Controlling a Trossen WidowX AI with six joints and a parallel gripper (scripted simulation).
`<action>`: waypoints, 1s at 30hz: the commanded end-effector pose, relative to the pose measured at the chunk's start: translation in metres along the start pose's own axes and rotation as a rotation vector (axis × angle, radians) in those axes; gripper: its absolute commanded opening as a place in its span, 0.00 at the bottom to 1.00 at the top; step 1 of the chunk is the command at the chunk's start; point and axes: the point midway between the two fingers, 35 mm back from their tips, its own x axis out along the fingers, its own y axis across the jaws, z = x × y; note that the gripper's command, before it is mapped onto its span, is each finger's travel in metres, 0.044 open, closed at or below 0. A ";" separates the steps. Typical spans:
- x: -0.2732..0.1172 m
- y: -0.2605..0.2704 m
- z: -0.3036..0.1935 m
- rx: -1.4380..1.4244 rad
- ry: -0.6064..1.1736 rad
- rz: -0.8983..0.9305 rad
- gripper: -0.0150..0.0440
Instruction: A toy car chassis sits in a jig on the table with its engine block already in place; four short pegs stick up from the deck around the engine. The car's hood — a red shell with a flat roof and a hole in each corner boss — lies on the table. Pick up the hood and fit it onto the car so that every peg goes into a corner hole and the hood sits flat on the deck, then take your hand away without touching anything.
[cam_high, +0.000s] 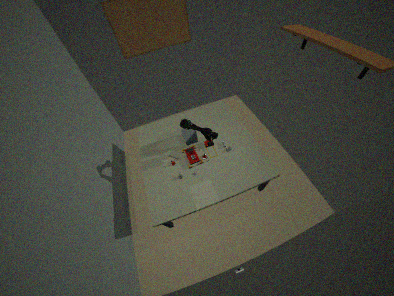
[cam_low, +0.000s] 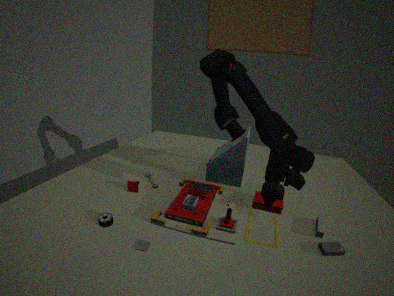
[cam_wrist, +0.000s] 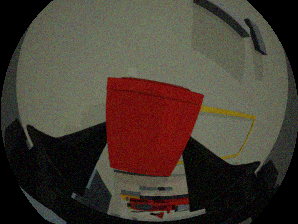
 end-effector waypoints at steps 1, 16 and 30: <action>0.000 0.000 0.000 0.001 0.000 0.000 0.72; -0.032 0.000 0.001 0.000 -0.002 0.000 0.25; -0.084 0.000 0.002 0.000 -0.004 0.001 0.25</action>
